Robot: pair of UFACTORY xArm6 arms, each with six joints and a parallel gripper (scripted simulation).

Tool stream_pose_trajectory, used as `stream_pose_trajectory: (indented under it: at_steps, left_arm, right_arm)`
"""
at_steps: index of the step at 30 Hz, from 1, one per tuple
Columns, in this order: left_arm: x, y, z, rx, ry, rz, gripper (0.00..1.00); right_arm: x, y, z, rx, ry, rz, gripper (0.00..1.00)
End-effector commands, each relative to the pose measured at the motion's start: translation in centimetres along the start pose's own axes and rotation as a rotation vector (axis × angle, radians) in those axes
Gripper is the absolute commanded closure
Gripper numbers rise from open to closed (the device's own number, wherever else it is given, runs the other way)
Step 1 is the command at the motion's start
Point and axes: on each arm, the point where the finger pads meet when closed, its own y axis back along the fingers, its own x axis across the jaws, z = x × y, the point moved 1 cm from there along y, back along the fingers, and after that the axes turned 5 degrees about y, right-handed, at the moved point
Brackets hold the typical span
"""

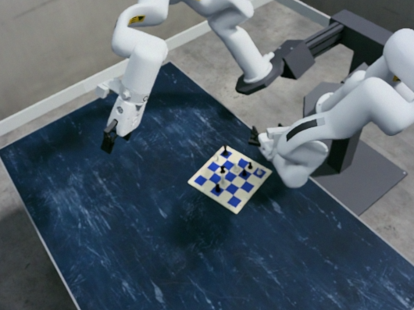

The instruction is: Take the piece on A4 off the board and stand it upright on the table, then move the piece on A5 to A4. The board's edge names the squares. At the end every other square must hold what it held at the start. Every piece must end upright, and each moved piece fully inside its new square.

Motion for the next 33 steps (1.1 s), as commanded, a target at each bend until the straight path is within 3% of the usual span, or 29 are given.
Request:
stream_pose_trajectory:
  at_steps: [1,33]
  left_arm:
    - [-0.1,0.1,0.0,-0.001,-0.002,-0.001,0.0]
    - [-0.1,0.1,0.0,-0.001,-0.002,-0.001,0.0]
  right_arm:
    - [-0.1,0.2,-0.1,0.0,-0.002,-0.004,0.0]
    - [0.6,-0.7,-1.2,-0.002,-0.002,0.016,0.0]
